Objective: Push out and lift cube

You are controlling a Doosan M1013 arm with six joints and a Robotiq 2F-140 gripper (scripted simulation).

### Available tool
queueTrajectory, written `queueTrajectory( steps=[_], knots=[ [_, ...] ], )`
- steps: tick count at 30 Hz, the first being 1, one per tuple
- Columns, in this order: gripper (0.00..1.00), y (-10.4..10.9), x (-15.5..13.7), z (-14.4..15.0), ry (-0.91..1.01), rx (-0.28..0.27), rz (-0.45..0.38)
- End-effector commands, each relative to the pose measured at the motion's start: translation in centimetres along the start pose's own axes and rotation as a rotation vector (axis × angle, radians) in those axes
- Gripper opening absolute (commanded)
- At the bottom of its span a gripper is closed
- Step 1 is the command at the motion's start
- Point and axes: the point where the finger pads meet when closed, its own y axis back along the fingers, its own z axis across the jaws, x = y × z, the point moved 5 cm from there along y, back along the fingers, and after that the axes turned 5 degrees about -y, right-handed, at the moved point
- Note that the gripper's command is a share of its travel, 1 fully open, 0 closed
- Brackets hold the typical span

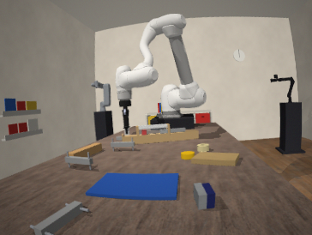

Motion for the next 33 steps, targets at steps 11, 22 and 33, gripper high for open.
queueTrajectory(
  steps=[11,22,33],
  knots=[
    [0.23,0.01,0.0,0.0,0.0,0.0,0.0],
    [0.0,0.01,0.0,0.0,0.0,0.0,0.0],
    [0.0,0.01,0.0,0.0,0.0,0.0,0.0]
  ],
)
